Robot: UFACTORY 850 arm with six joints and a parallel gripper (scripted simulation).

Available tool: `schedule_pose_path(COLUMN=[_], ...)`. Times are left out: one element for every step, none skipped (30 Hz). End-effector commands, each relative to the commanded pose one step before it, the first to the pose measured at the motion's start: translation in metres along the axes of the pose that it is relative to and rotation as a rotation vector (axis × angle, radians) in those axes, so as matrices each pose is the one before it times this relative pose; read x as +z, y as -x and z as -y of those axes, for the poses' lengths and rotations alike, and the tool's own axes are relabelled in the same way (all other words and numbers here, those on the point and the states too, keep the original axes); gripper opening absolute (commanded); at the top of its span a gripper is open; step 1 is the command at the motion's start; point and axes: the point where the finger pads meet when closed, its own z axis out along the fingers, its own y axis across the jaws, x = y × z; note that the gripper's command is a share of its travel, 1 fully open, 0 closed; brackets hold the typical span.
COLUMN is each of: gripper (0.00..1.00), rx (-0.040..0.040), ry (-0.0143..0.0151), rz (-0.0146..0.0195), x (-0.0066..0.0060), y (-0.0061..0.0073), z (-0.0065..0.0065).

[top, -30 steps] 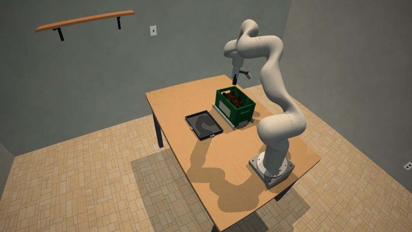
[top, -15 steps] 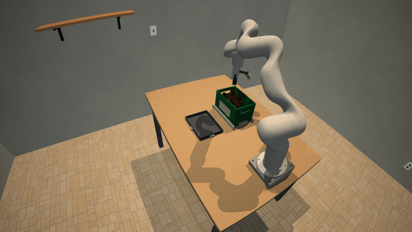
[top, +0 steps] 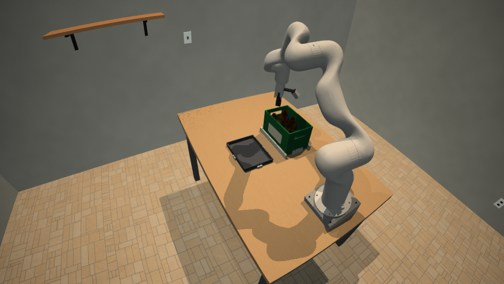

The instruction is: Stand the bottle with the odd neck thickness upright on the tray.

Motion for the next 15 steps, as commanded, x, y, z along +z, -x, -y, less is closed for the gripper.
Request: schedule_pose_path(gripper=[0.00, 0.00, 0.00, 0.00, 0.00, 0.65, 0.65, 0.65, 0.65, 0.65, 0.65, 0.65, 0.65, 0.65, 0.65], rx=[0.00230, 0.00000, 0.00000, 0.00000, 0.00000, 0.00000, 0.00000, 0.00000, 0.00000, 0.00000, 0.00000, 0.00000, 0.00000, 0.00000, 0.00000], ry=[-0.00436, 0.00000, 0.00000, 0.00000, 0.00000, 0.00000, 0.00000, 0.00000, 0.00000, 0.00000, 0.00000, 0.00000, 0.00000, 0.00000, 0.00000], rz=[0.00090, 0.00000, 0.00000, 0.00000, 0.00000, 0.00000, 0.00000, 0.00000, 0.00000, 0.00000, 0.00000, 0.00000, 0.00000, 0.00000, 0.00000], x=[-0.00125, 0.00000, 0.00000, 0.00000, 0.00000, 0.00000, 0.00000, 0.00000, 0.00000, 0.00000, 0.00000, 0.00000, 0.00000, 0.00000, 0.00000], y=[0.01350, 0.00015, 0.00000, 0.00000, 0.00000, 0.00000, 0.00000, 0.00000, 0.00000, 0.00000, 0.00000, 0.00000, 0.00000, 0.00000, 0.00000], z=[-0.01456, -0.00019, 0.00000, 0.00000, 0.00000, 0.00000, 0.00000, 0.00000, 0.00000, 0.00000, 0.00000, 0.00000, 0.00000, 0.00000, 0.00000])
